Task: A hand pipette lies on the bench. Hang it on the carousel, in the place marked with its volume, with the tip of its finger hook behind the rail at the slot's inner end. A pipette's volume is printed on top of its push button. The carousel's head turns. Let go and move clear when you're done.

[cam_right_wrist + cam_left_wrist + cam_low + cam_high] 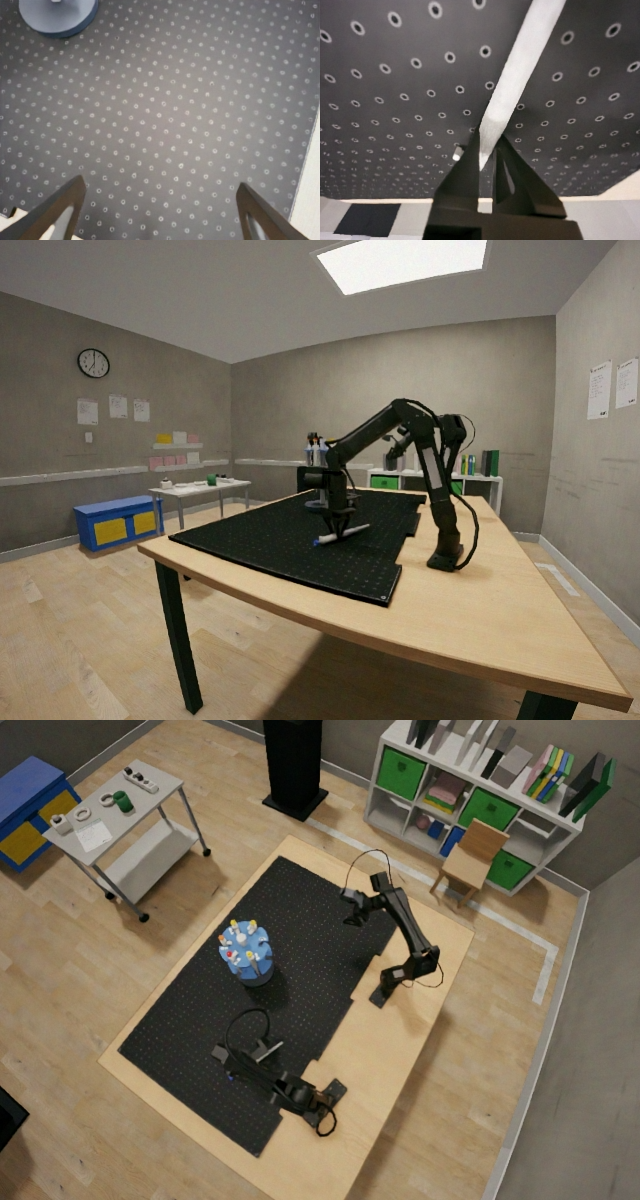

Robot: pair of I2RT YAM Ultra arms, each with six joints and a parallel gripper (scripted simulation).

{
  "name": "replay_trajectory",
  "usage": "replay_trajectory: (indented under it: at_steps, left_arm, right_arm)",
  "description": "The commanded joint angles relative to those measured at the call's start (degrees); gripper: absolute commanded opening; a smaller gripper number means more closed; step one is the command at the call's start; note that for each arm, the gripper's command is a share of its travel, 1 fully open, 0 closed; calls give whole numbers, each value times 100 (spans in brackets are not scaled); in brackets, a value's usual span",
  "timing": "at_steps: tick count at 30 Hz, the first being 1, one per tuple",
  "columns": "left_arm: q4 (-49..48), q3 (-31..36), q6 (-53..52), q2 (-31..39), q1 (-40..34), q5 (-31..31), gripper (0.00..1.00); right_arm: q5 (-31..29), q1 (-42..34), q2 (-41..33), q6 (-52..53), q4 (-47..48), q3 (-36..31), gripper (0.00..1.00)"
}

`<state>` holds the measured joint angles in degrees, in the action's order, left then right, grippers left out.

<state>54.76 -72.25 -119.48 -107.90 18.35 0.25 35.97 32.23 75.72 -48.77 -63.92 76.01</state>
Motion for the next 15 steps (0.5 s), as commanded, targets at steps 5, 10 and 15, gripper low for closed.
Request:
replay_trajectory:
  at_steps: [5,10,15]
  left_arm:
    - [-31,-32,-42,40,-1,-26,54]
    - [-31,-32,-42,40,-1,-26,54]
    - [-31,-32,-42,40,-1,-26,54]
  right_arm:
    - [115,52,-24,-31,73,85,100]
    - [115,52,-24,-31,73,85,100]
    - [115,52,-24,-31,73,85,100]
